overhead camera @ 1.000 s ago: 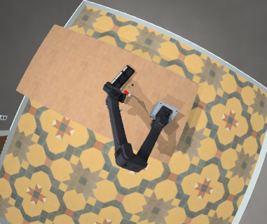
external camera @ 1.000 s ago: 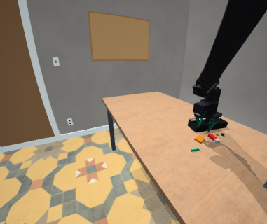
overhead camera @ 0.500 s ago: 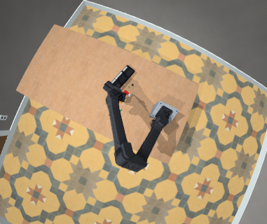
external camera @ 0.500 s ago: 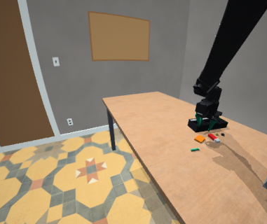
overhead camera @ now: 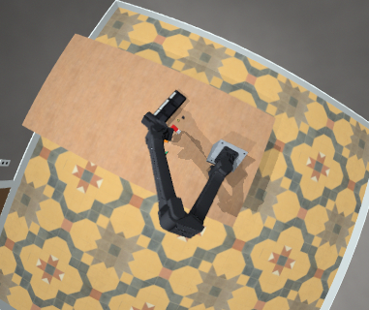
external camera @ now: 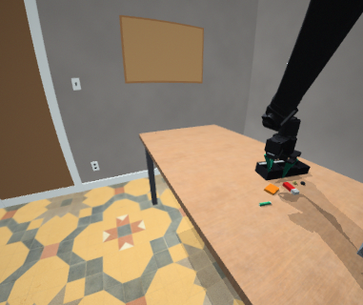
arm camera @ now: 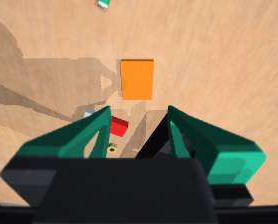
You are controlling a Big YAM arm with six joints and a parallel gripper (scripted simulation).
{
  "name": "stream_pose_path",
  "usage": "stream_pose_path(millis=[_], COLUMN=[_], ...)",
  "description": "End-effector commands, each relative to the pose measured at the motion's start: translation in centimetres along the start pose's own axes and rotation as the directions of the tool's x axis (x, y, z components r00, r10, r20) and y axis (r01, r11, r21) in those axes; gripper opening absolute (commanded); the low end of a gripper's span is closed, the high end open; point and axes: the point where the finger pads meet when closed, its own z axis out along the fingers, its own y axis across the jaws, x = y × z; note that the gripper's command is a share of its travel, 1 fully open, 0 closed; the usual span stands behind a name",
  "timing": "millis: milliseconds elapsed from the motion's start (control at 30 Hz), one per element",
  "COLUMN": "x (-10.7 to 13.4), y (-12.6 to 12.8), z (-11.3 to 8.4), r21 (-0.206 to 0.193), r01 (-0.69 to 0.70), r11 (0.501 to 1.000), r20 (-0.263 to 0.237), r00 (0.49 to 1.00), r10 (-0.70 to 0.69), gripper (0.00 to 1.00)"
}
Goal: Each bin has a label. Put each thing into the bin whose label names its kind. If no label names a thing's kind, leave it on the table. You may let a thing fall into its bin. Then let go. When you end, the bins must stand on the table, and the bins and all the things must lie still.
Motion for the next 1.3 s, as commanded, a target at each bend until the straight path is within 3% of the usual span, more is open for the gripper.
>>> stream_pose_path(millis=[0, 333, 400, 667, 900, 1033, 1100, 1267], x=[0.5, 0.7, 0.2, -0.1, -0.2, -0.9, -0.3, -0.3], y=[-0.2, -0.3, 0.3, 0.5, 0.3, -0.4, 0.3, 0.5], z=[-1.3, -1.2, 1.1, 4.3, 6.1, 5.5, 6.4, 7.0], r21=[0.039, 0.036, 0.001, 0.000, -0.001, 0.021, 0.000, -0.001], r01=[0.002, -0.002, -0.008, -0.009, -0.009, 0.013, -0.008, -0.009], r11=[0.999, 0.999, 1.000, 1.000, 1.000, 1.000, 1.000, 1.000], r20=[-0.008, -0.006, 0.005, 0.005, 0.004, -0.001, 0.004, 0.004], r00=[1.000, 1.000, 1.000, 1.000, 1.000, 1.000, 1.000, 1.000], r10=[-0.002, 0.003, 0.008, 0.009, 0.009, -0.013, 0.008, 0.009], gripper=[0.53, 0.53, 0.53, 0.53, 0.53, 0.53, 0.53, 0.53])
